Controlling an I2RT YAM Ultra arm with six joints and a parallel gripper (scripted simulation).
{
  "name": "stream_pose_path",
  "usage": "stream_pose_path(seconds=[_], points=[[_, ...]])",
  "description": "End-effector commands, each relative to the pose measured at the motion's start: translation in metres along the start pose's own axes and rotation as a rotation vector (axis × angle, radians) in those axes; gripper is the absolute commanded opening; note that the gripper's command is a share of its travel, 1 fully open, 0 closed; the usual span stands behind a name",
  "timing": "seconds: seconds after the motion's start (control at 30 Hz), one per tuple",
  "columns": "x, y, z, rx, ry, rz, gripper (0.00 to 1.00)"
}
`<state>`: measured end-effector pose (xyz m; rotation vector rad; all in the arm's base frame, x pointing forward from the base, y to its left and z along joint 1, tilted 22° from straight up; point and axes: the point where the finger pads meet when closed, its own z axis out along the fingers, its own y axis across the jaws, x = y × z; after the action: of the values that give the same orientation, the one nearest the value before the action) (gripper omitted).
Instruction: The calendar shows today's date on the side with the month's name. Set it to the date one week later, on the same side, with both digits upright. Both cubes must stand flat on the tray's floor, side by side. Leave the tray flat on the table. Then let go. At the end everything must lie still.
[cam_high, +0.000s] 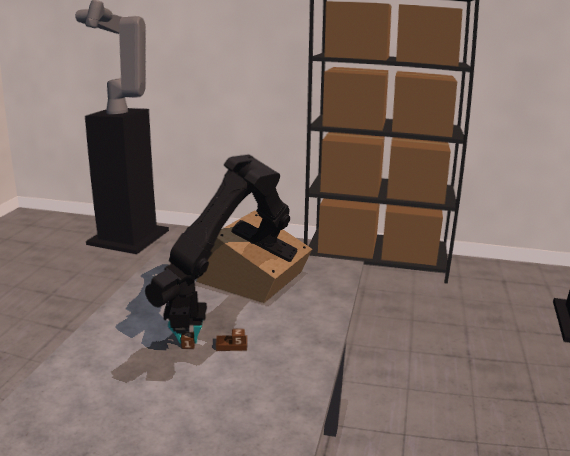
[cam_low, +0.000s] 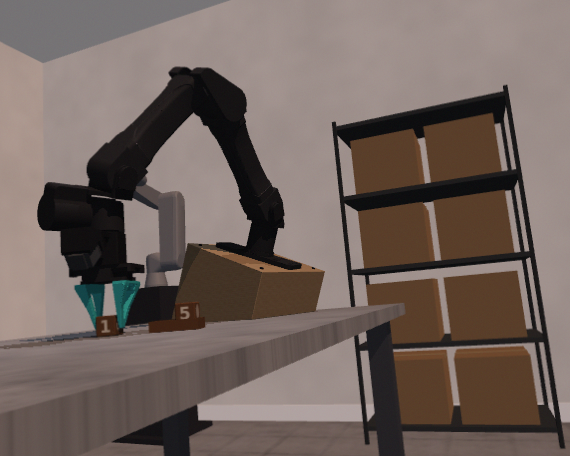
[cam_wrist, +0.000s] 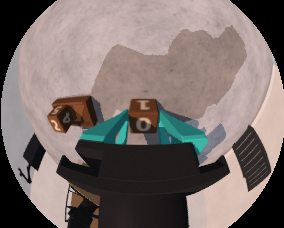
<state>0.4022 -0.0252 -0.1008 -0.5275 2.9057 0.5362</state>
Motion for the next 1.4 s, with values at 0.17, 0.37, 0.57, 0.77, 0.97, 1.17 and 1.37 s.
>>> stream_pose_path(seconds=[0.17,0.37,0.57,0.77,0.97,1.17,1.37], points=[[-0.004,-0.002,-0.004,0.007,-0.017,-0.003,0.47],[-0.004,-0.002,-0.004,0.007,-0.017,-0.003,0.47],[-0.004,-0.002,-0.005,0.007,-0.017,-0.003,0.47],[-0.004,-0.002,-0.015,0.007,-0.017,-0.003,0.47],[-0.004,-0.002,-0.039,0.008,-0.017,-0.003,0.47],[-0.003,-0.002,-0.071,0.008,-0.017,-0.003,0.47],[-0.003,-0.002,-0.086,0.008,-0.017,-0.003,0.47]])
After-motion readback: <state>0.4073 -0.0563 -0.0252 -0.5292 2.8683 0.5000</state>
